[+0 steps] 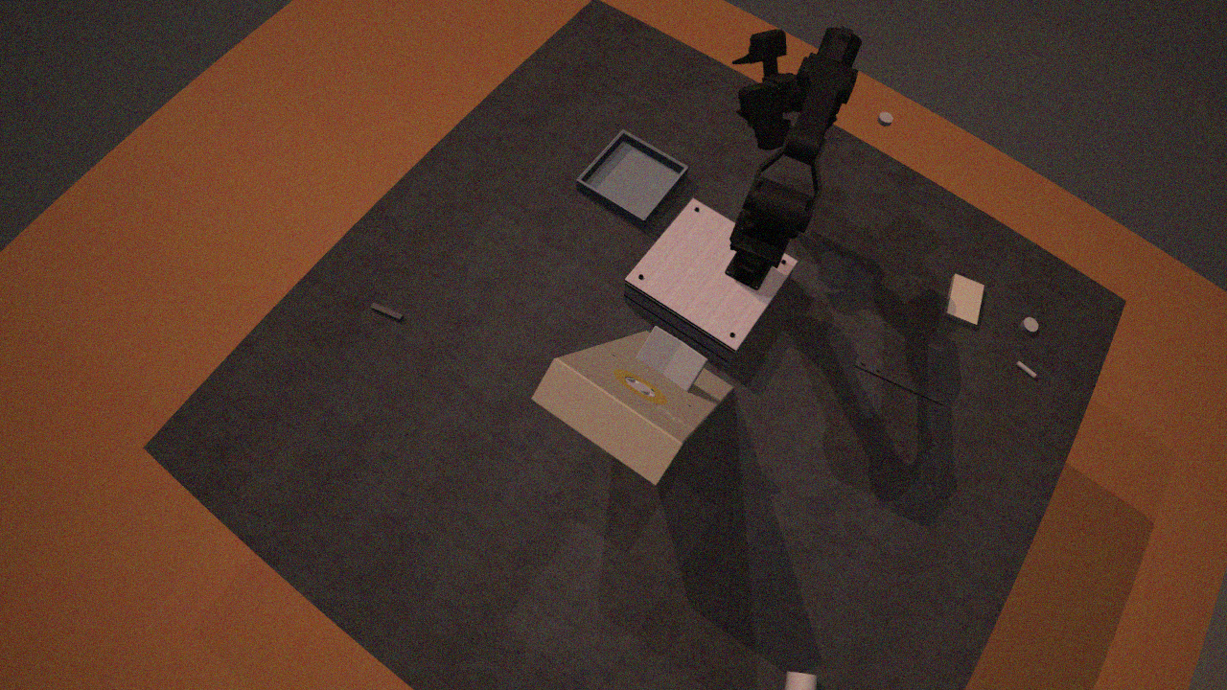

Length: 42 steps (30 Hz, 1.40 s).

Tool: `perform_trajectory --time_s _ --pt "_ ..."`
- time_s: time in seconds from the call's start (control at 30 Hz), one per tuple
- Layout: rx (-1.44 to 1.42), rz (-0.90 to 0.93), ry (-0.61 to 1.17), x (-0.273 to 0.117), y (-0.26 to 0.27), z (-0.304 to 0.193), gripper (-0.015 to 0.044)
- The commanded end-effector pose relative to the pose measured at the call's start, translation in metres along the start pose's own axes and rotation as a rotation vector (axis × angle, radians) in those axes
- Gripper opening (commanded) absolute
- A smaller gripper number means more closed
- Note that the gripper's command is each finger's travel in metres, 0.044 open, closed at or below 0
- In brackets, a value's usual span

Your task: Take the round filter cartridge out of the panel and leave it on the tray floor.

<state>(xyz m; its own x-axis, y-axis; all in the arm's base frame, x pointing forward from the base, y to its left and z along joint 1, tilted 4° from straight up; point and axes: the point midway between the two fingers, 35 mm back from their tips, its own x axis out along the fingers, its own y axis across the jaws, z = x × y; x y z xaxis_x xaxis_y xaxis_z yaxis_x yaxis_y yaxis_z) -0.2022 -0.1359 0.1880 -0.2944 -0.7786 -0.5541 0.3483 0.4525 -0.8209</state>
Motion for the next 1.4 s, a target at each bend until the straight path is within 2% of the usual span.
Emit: perform_trajectory --time_s 0.0,0.33,0.6,0.8,1.1,1.37 --pt "0.002 0.002 -0.005 0.001 0.0 0.001 0.0374" --pt "0.116 0.141 -0.255 0.035 -0.012 0.093 0.0112" --pt "0.197 0.297 -0.396 0.043 -0.007 0.175 0.0112" --pt "0.205 0.409 -0.479 0.031 0.007 0.236 0.0112" --pt "0.244 0.581 -0.574 -0.009 0.038 0.315 0.0112" --pt "0.32 0.766 -0.625 -0.065 0.076 0.371 0.0112"
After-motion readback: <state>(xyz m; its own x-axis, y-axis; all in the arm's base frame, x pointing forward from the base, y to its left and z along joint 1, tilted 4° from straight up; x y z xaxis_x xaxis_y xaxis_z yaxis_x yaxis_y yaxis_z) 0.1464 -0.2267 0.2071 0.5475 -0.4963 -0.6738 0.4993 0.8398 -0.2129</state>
